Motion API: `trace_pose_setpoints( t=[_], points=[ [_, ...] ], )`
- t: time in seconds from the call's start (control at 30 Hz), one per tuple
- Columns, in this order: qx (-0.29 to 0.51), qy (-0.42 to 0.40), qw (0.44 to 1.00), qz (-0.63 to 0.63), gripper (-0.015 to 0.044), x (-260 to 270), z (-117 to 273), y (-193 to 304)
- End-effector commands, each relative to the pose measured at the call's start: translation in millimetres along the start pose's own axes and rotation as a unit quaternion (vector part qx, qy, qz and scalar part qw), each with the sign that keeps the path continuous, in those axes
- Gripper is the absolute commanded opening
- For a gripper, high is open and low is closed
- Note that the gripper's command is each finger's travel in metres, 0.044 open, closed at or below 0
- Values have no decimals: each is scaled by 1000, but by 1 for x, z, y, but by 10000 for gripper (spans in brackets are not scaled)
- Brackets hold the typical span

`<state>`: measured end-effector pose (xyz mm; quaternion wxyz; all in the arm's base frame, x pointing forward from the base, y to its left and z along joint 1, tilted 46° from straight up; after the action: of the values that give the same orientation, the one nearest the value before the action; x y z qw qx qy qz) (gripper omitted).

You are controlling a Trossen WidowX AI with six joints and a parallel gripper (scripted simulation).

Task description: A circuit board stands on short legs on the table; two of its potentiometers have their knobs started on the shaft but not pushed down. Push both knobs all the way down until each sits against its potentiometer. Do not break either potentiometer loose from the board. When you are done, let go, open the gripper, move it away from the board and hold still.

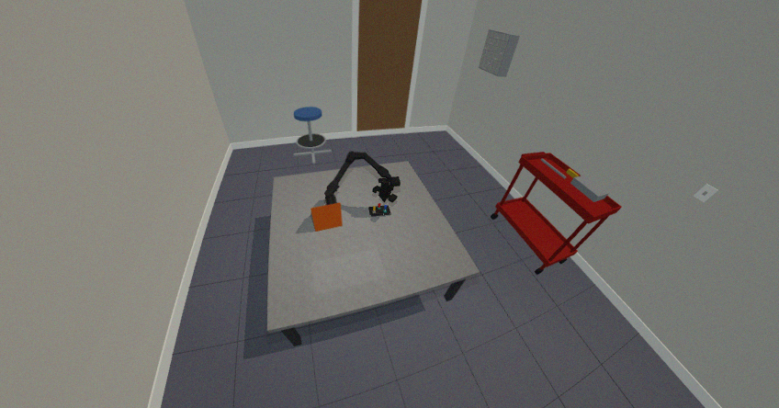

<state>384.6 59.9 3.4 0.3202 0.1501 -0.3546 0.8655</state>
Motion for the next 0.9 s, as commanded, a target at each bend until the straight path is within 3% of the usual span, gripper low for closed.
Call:
trace_pose_setpoints(
  t=[0.0,0.43,0.87],
  points=[
    [4,0,998,67,0,-3,1,1],
    [6,-7,958,287,0,-8,6,1],
    [5,-15,870,494,0,-13,11,2]
  ],
)
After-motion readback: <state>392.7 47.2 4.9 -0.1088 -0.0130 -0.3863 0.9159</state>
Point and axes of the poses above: the point midway between the two fingers, 35 mm back from their tips, its own z axis back along the fingers, its own x axis across the jaws, y = z × x, the point moved 4 cm from there along z, back along the fingers, and after that the axes turned 10 degrees about z, right-handed, at the moved point
